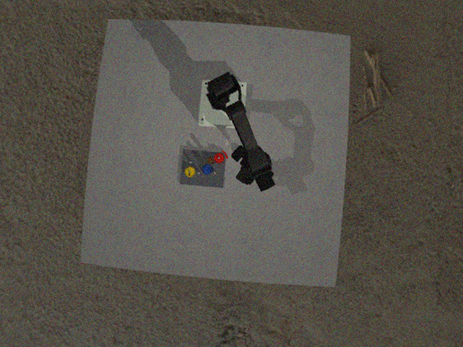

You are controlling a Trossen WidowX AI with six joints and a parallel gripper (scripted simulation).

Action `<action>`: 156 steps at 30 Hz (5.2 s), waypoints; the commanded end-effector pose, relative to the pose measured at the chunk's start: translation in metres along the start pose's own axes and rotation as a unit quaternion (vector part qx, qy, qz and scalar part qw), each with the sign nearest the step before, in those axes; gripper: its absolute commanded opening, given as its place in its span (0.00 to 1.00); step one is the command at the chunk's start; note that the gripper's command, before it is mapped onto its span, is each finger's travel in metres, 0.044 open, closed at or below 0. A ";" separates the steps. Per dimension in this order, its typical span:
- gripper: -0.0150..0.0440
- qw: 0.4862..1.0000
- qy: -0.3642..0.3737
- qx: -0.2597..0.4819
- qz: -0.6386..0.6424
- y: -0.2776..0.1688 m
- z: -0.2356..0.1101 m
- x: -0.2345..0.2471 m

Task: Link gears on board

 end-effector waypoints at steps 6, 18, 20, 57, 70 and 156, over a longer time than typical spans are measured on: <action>0.25 1.000 0.004 -0.001 0.002 0.001 -0.024 0.004; 0.25 1.000 0.004 -0.001 0.002 -0.001 -0.054 0.004; 0.25 1.000 0.004 -0.001 0.002 -0.001 -0.059 0.004; 0.25 1.000 0.005 -0.001 0.001 0.016 -0.108 -0.018; 0.25 1.000 0.004 -0.002 0.001 0.042 -0.097 -0.035; 0.25 1.000 -0.004 -0.007 0.001 0.149 -0.035 -0.197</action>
Point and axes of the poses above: the point midway between the two fingers, 35 mm back from their tips, its own z axis out along the fingers, its own x axis across the jaws, y = z × x, the point moved 6 cm from there along -z, back along the fingers, and after that the axes turned 10 degrees about -z, right-handed, at the moved point
